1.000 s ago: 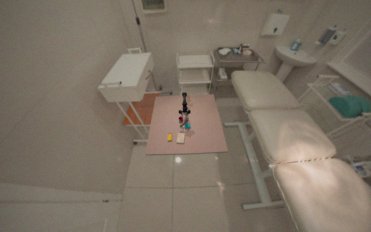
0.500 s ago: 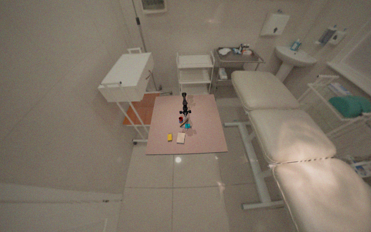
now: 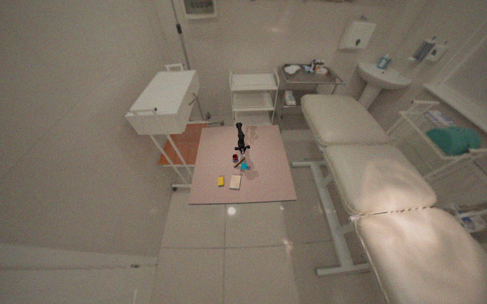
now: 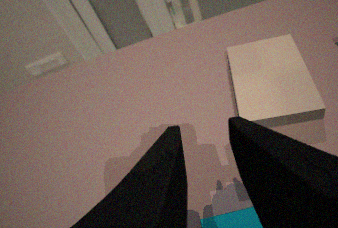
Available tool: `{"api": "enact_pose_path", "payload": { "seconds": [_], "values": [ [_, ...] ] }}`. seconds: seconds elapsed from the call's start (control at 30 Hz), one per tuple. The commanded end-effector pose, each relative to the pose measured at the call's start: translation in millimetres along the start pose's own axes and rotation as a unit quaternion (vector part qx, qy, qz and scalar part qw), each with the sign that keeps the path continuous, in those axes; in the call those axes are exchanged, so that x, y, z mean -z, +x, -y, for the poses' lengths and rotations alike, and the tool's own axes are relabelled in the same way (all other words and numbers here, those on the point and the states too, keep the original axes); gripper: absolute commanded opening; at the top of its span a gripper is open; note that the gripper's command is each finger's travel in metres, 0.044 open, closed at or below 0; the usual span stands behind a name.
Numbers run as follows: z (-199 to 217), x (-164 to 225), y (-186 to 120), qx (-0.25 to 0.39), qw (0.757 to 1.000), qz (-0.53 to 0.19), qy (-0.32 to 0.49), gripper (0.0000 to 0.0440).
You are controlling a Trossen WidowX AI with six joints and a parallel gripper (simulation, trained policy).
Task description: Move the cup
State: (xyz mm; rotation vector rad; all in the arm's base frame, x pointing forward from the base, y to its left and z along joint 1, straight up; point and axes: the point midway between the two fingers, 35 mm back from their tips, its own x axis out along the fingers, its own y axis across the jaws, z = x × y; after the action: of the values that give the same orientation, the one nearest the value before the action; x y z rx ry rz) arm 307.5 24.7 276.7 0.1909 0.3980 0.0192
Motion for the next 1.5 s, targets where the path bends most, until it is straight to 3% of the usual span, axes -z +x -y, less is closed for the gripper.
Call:
{"api": "enact_pose_path", "payload": {
  "seconds": [0.0,0.7,1.47],
  "values": [
    [-4,5,1,-0.001,0.999,-0.036,0.014,0.0087],
    [-10,39,-2,0.032,0.976,-0.211,0.035,0.0096],
    [1,68,-18,0.085,0.919,-0.385,0.006,0.0112]
  ]
}}
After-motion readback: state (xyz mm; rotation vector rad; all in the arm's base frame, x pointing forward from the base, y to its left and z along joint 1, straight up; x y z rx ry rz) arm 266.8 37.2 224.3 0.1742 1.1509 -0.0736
